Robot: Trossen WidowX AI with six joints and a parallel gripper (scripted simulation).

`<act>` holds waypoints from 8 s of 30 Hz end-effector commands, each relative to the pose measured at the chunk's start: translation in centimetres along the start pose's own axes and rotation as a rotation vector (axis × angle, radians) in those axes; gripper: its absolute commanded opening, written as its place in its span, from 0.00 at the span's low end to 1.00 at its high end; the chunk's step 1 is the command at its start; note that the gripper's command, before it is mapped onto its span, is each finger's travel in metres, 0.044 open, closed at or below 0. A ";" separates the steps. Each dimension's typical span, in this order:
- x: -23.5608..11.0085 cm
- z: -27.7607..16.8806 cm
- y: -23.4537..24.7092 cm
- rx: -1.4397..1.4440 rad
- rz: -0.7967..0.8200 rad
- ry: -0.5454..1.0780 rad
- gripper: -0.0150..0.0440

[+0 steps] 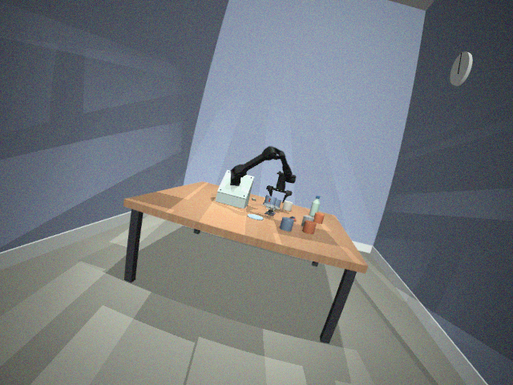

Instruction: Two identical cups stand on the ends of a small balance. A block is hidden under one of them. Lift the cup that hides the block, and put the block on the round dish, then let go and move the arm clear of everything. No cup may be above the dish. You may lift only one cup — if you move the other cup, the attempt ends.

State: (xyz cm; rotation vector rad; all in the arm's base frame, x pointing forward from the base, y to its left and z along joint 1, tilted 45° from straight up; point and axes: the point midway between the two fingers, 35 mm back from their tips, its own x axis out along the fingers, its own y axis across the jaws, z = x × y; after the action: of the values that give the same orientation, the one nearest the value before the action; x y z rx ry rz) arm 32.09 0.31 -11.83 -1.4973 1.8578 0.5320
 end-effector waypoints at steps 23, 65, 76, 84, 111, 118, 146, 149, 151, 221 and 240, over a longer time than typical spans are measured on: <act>2.6 -0.3 0.4 -0.007 0.001 0.010 0.79; -1.8 0.2 -0.2 -0.008 0.001 0.002 0.25; -3.2 0.3 -0.3 -0.008 0.001 0.001 0.25; -4.2 0.3 -0.3 -0.008 0.002 0.001 0.25; -7.7 0.3 -0.1 -0.008 0.002 0.001 0.25; -8.6 0.2 0.0 -0.008 0.003 0.002 0.25; -10.0 -0.2 0.4 -0.014 0.008 0.014 0.25; -10.0 -0.2 0.4 -0.014 0.008 0.014 0.25; -10.0 -0.2 0.4 -0.014 0.008 0.014 0.25; 3.0 10.3 10.3 -0.008 0.004 -0.001 0.25; 4.4 10.4 10.3 -0.006 0.009 -0.002 0.30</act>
State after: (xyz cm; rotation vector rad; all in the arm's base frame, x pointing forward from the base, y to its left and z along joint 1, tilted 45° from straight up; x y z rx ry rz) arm 24.35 7.07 -23.15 -1.4934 1.8633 0.5455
